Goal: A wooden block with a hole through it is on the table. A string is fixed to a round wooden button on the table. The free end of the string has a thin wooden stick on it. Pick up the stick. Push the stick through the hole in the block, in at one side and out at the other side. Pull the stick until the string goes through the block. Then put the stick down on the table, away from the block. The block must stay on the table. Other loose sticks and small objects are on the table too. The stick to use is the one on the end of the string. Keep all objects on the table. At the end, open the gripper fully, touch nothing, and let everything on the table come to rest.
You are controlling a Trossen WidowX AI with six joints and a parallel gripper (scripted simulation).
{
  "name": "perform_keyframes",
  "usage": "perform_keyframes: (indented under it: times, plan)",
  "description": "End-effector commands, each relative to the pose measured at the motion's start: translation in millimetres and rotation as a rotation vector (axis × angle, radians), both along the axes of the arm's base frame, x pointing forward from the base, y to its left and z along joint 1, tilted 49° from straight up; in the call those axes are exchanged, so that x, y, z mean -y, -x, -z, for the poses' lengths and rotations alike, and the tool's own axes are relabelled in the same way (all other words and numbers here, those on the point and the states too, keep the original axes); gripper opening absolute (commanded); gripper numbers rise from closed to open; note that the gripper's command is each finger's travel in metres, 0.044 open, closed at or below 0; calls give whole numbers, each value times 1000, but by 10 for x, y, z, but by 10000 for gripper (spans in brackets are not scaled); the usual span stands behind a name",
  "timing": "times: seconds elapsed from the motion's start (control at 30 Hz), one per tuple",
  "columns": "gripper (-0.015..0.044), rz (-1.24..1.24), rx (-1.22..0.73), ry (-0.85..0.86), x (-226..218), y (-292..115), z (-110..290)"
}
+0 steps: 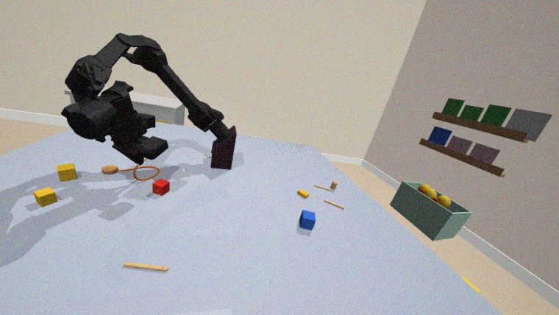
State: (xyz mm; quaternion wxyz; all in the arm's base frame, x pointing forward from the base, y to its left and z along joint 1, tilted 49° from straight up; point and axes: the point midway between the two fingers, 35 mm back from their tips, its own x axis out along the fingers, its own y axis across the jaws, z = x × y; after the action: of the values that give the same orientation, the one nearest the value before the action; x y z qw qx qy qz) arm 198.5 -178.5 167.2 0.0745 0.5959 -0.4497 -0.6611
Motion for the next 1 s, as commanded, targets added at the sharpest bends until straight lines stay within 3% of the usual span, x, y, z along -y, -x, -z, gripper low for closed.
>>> perform_keyframes:
  times: [0.0, 0.97]
  plan:
    - [0, -16, -9, -10, 9, 12, -39]
    - [0, -30, 24, 14, 63, -254, -77]
